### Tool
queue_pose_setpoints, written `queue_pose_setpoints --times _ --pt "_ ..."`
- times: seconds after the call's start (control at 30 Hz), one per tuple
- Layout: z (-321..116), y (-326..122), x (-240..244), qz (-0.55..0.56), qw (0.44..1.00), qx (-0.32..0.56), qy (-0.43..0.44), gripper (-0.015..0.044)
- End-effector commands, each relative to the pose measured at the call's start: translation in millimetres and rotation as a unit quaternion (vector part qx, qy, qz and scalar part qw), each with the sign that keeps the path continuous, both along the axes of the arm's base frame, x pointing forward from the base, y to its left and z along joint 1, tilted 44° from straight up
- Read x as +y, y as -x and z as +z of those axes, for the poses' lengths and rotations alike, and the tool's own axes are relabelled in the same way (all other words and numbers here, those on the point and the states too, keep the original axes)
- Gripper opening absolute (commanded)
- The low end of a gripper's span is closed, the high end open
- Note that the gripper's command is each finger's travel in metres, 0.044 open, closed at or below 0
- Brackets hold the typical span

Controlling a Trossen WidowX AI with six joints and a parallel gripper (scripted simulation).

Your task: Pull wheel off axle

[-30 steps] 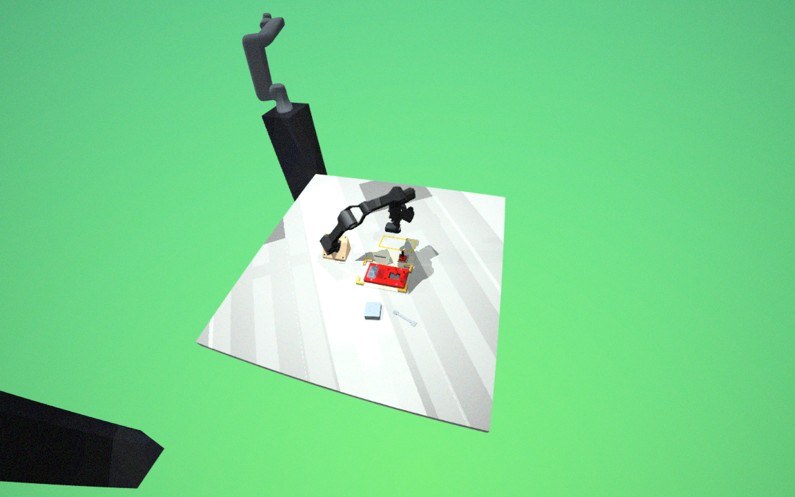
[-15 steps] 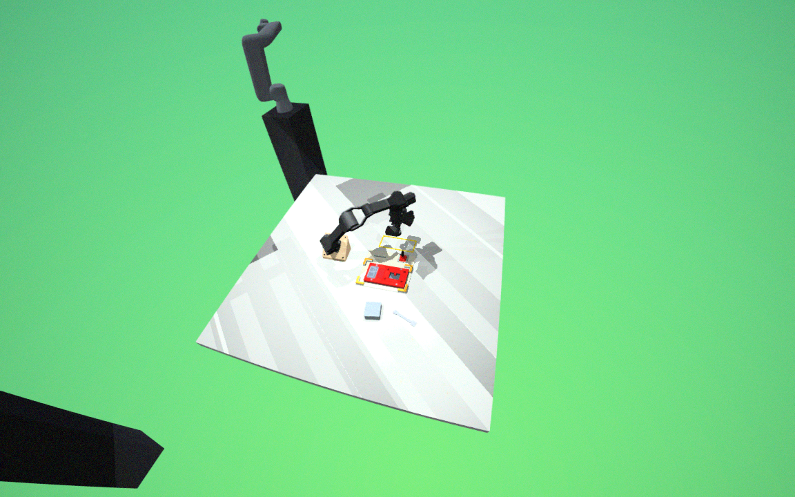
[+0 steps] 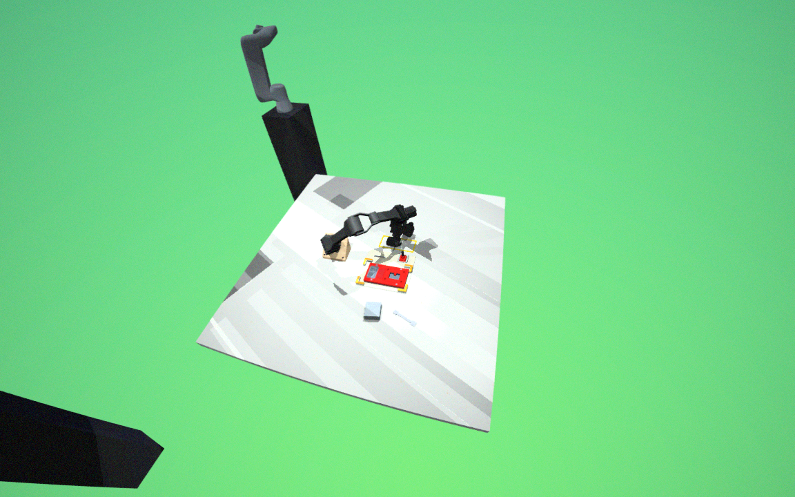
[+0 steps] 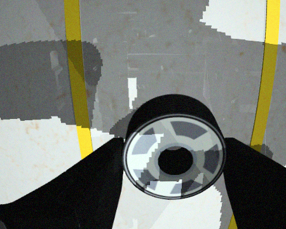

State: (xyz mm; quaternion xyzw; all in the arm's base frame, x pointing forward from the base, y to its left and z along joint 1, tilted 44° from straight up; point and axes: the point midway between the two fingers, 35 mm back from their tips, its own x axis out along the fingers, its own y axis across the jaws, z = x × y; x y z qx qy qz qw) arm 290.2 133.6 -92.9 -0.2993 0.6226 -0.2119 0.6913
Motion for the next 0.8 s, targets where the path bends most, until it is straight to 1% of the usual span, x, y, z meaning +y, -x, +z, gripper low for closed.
queue_pose_setpoints --times 0.0,0.33,0.37,0.53,0.67,0.7,0.77 --pt "0.0 0.0 0.0 0.000 1.000 0.000 0.000 0.0026" --pt "1.7 0.2 1.7 0.000 1.000 0.000 0.000 0.0289" --pt "5.2 0.6 5.4 0.001 1.000 0.000 0.000 0.0300" --pt "38.1 7.5 35.7 0.005 1.000 0.000 0.000 0.0300" --pt "43.6 9.1 40.2 0.006 1.000 0.000 0.001 0.0300" --pt "39.0 10.2 35.7 0.011 1.000 0.001 0.002 0.0326" --pt "50.9 26.0 37.7 0.010 1.000 0.001 0.001 0.0379"
